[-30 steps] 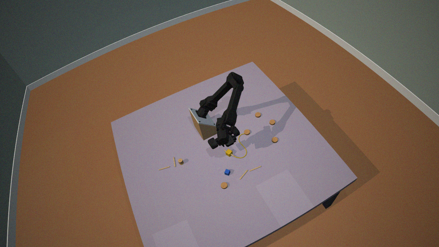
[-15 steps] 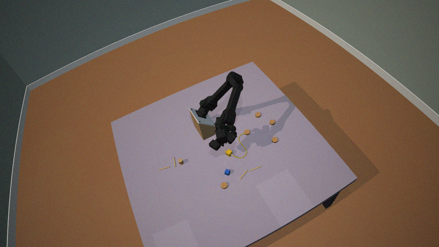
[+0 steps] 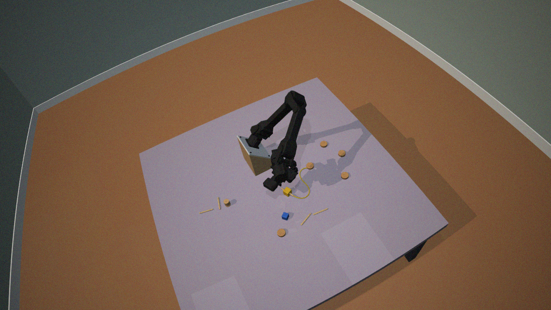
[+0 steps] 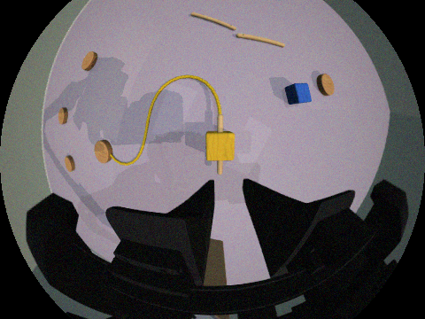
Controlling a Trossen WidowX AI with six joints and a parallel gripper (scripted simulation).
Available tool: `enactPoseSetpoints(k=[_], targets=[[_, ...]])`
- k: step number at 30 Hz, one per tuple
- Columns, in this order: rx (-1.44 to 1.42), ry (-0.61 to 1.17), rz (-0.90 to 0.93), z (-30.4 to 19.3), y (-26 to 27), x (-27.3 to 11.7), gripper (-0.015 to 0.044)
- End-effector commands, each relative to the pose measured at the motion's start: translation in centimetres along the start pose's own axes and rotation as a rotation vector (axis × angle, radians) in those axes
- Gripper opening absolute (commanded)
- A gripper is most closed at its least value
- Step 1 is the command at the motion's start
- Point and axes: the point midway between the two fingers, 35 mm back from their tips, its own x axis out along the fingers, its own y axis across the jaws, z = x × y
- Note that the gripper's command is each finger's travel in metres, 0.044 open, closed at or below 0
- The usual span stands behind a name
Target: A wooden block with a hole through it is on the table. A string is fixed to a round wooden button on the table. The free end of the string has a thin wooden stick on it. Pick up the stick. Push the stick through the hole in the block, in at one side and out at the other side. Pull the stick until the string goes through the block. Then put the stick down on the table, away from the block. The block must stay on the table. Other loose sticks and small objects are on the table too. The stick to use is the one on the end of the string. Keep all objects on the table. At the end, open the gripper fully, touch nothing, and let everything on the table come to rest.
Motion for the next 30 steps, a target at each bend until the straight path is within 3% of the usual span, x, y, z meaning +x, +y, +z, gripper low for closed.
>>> enactPoseSetpoints(k=[1, 30], targets=[[0.011, 0.008, 0.008, -0.2, 0.0, 1.0, 0.0121], [0.011, 0.006, 0.013, -0.4, 0.3, 5.8, 0.0121]])
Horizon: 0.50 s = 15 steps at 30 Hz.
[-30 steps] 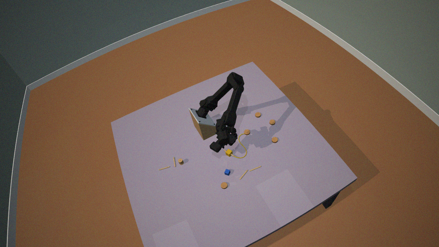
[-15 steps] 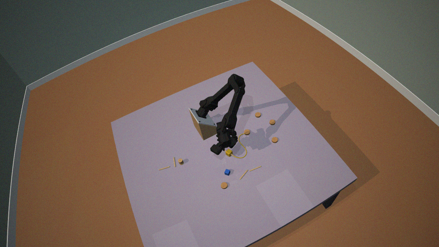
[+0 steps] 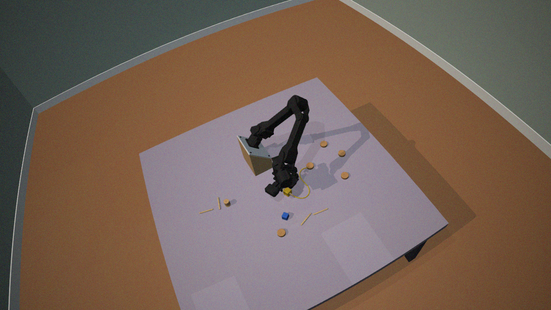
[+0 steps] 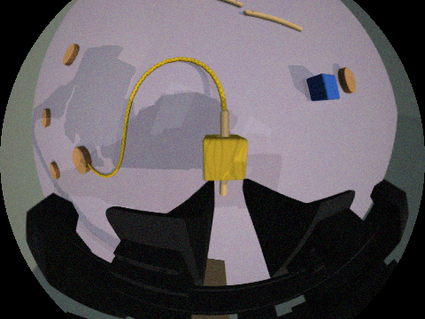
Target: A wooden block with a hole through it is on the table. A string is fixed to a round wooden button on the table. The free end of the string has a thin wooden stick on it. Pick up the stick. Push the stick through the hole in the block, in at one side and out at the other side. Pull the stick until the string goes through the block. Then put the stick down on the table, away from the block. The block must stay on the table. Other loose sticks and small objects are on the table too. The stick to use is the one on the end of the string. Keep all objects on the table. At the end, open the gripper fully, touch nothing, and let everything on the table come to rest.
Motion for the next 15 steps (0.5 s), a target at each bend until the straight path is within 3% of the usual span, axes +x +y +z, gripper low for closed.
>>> enactPoseSetpoints(k=[1, 15], targets=[[0.011, 0.006, 0.012, -0.37, 0.21, 0.99, 0.0121], [0.011, 0.006, 0.014, -0.44, 0.30, 1.54, 0.0121]])
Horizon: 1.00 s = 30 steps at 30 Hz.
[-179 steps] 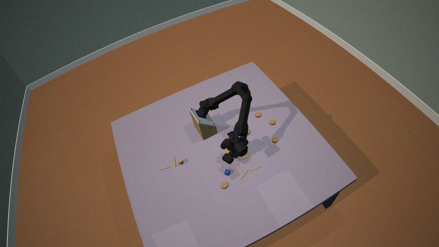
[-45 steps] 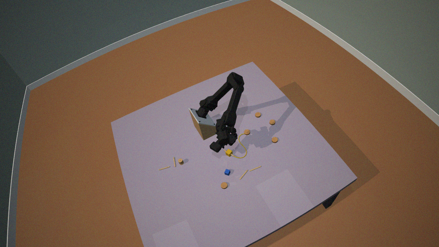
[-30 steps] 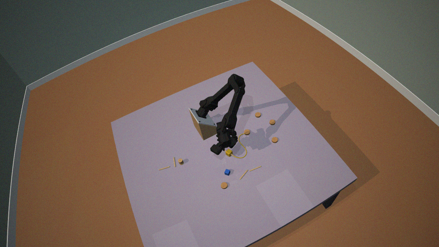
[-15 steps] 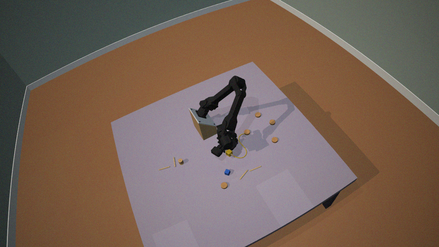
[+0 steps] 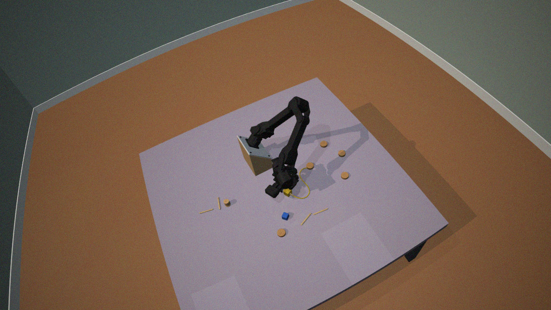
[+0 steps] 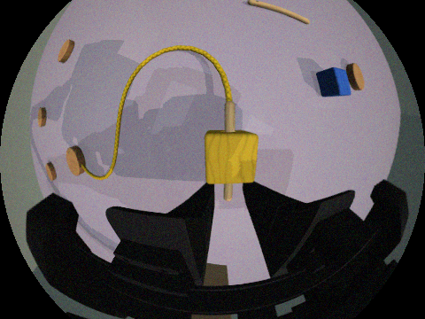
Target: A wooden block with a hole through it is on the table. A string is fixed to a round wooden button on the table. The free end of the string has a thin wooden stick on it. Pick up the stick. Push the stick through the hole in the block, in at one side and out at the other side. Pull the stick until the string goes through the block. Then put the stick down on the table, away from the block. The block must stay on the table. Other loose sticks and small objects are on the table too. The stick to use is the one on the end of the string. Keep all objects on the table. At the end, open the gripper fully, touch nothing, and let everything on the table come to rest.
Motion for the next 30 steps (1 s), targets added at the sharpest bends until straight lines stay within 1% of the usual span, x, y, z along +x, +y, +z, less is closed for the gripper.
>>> enactPoseSetpoints(k=[1, 4, 5, 30], targets=[[0.000, 0.000, 0.000, 0.00, 0.00, 0.00, 0.0095], [0.000, 0.000, 0.000, 0.00, 0.00, 0.00, 0.0016], [0.000, 0.000, 0.000, 0.00, 0.00, 0.00, 0.0000], [0.002, -0.025, -0.010, -0.04, 0.11, 0.00, 0.0000]])
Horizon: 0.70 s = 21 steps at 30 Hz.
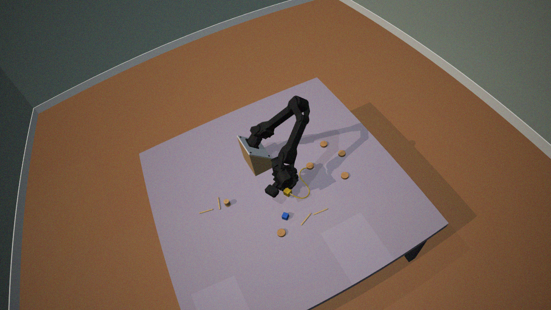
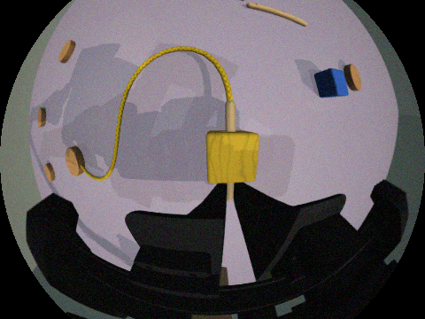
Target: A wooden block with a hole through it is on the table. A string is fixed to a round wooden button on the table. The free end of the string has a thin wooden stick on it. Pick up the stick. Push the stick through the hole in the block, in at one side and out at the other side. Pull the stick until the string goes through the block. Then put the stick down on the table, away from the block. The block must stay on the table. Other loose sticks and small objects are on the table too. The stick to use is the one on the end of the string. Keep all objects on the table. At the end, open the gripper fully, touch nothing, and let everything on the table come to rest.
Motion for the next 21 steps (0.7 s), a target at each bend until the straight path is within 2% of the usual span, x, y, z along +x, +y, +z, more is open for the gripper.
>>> enactPoseSetpoints(k=[1, 21], targets=[[0.003, -0.003, 0.000, 0.0, 0.1, 0.0, 0.0000], [0.003, -0.002, 0.000, -2.2, 0.2, 0.0, 0.0000]])
